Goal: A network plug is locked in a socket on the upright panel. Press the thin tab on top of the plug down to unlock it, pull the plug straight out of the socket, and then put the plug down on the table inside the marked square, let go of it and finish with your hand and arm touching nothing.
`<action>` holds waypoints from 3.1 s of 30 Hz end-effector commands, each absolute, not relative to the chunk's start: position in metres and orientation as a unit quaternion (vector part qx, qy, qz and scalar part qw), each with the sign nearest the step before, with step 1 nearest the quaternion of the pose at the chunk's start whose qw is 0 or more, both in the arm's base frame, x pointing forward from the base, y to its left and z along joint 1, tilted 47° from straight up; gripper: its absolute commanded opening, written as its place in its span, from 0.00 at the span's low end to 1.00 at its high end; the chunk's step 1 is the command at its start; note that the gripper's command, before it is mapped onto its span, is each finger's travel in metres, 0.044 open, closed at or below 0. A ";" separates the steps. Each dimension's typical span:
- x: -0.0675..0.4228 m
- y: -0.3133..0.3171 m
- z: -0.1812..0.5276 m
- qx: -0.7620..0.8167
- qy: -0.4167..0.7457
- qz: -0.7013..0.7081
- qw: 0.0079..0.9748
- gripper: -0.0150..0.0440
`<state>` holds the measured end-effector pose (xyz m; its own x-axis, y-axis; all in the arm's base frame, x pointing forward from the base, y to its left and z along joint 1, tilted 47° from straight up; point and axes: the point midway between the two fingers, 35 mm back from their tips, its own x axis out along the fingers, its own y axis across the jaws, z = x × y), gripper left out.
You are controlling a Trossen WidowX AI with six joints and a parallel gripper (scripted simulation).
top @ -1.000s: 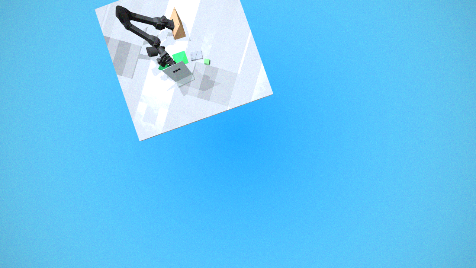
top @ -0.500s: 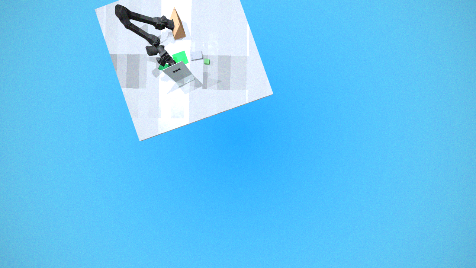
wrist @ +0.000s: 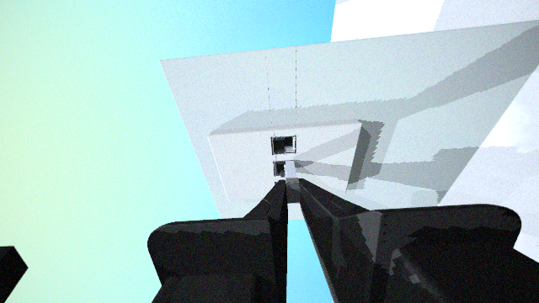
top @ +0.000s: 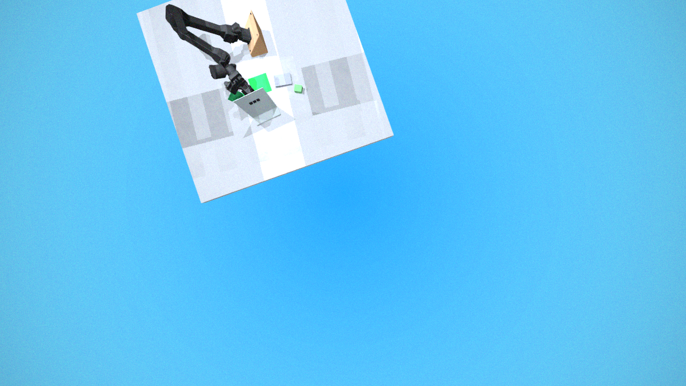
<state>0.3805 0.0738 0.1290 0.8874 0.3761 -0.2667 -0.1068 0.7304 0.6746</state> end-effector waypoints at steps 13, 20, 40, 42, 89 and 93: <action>0.373 0.071 0.129 0.343 0.200 0.132 0.908 0.25; 0.370 0.070 0.130 0.343 0.200 0.132 0.908 0.25; 0.361 0.066 0.133 0.343 0.200 0.132 0.908 0.25; 0.361 0.066 0.133 0.343 0.200 0.132 0.908 0.25; 0.342 0.058 0.138 0.343 0.200 0.132 0.908 0.25; 0.341 0.058 0.139 0.343 0.200 0.132 0.908 0.25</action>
<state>0.3424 0.0573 0.1395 0.8876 0.3727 -0.2706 -0.0994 0.7287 0.6776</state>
